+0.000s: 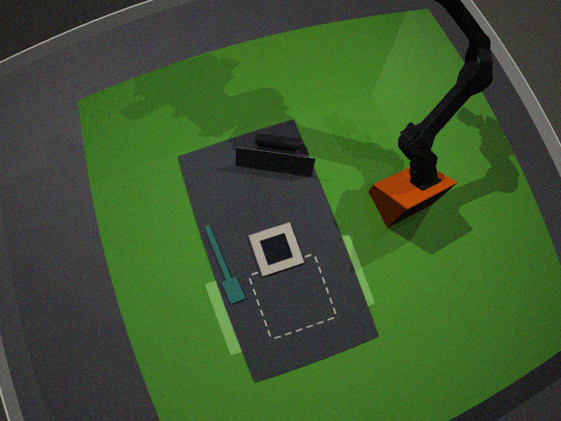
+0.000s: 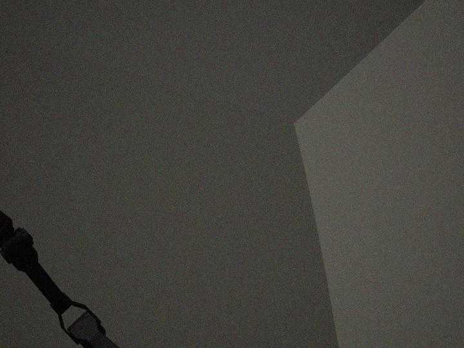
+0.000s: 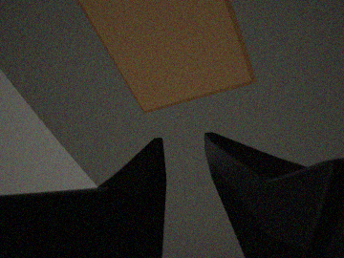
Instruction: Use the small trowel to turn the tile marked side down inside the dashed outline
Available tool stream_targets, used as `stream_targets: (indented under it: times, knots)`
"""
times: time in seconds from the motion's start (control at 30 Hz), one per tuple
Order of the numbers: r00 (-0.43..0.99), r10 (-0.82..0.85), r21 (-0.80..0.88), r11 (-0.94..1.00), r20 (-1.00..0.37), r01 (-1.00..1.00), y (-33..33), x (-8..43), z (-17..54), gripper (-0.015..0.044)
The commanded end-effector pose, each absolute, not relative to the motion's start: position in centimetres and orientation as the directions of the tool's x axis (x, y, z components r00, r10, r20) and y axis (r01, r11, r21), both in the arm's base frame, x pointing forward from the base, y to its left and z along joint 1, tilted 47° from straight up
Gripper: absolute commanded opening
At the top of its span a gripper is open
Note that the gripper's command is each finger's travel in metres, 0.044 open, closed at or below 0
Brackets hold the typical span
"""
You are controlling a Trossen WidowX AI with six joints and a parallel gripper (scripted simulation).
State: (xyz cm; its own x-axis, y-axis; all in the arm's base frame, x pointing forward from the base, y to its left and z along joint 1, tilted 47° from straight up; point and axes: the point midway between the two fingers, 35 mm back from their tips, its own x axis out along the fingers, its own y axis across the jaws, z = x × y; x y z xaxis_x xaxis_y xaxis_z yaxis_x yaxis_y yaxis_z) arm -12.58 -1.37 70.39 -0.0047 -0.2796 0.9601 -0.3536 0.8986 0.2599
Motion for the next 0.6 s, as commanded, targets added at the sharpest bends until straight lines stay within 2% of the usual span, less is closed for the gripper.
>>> stream_targets:
  times: [0.0, 0.23, 0.57]
  knots:
    - [0.102, -0.328, 0.344, 0.893, 0.939, -0.289, -2.7, -8.3, 70.1, 0.0100]
    - [0.198, -0.332, 0.367, 0.913, 0.922, -0.179, -3.3, -4.9, 69.5, 0.0100]
    - [0.419, -0.438, 0.480, 0.877, 0.795, 0.007, -6.1, 4.2, 66.7, 0.0100]
